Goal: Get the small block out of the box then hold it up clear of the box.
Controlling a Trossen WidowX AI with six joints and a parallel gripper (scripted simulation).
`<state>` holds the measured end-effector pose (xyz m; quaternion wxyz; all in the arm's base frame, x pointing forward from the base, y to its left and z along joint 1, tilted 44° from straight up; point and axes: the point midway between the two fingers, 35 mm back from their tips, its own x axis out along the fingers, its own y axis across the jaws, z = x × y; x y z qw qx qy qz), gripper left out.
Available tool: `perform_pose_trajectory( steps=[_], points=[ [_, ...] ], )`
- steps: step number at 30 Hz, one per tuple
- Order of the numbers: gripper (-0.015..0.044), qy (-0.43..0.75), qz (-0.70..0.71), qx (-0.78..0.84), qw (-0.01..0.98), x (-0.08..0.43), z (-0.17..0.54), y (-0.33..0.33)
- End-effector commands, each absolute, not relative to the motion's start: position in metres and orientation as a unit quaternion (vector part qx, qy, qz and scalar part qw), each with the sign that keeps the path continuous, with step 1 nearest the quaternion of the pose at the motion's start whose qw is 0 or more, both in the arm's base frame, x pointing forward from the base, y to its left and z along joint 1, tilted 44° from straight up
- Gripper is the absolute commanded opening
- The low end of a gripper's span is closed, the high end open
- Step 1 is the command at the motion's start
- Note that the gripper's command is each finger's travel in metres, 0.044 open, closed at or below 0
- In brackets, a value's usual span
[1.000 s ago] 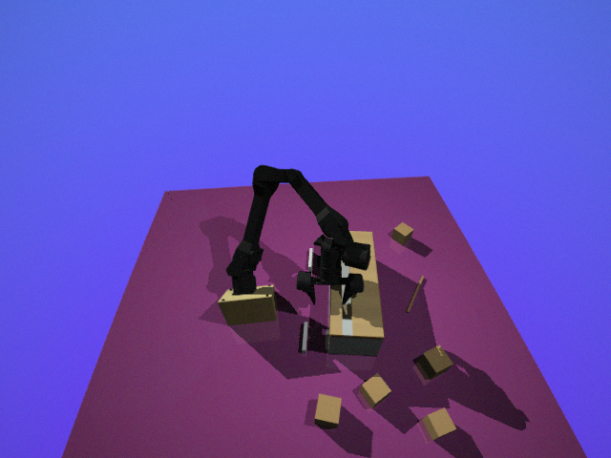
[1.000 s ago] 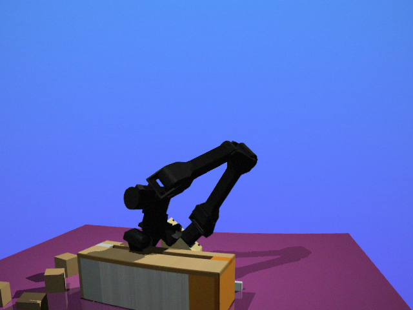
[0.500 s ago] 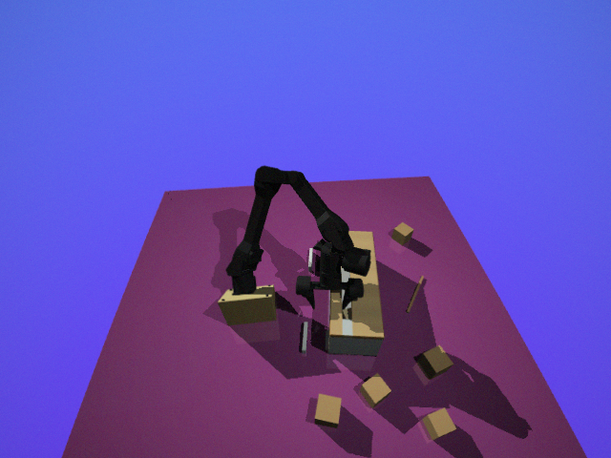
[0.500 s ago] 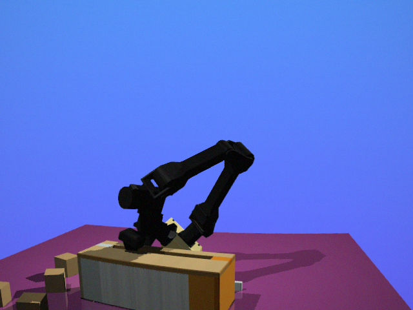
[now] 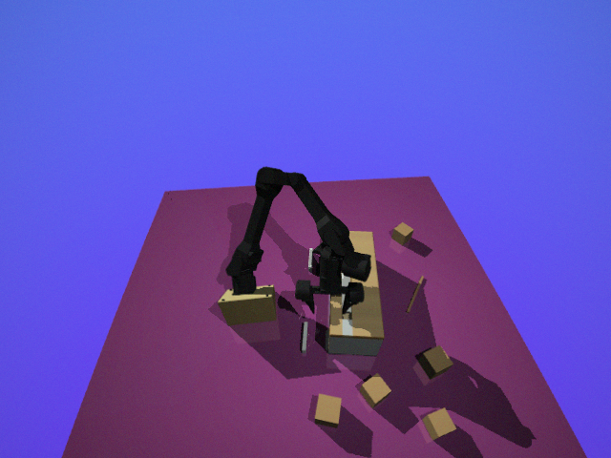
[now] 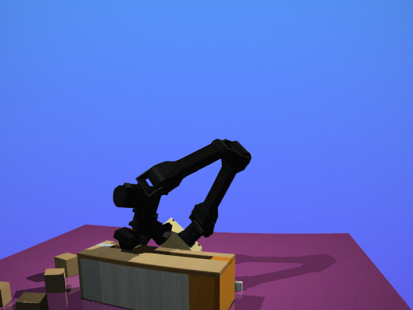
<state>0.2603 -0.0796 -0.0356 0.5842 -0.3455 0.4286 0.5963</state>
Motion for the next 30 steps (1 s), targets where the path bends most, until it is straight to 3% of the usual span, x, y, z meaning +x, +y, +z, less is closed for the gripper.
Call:
perform_pose_trajectory(
  steps=[1,14,22,30],
  points=[
    [0.0400,0.428,0.596,-0.348,0.584,0.261,-0.040,-0.084],
    [0.0400,0.429,0.596,-0.348,0.584,0.259,-0.047,-0.093],
    [0.0400,0.430,0.598,-0.345,0.582,0.261,-0.002,-0.131],
    [0.0400,0.430,0.598,-0.344,0.582,0.261,0.000,-0.132]
  ],
)
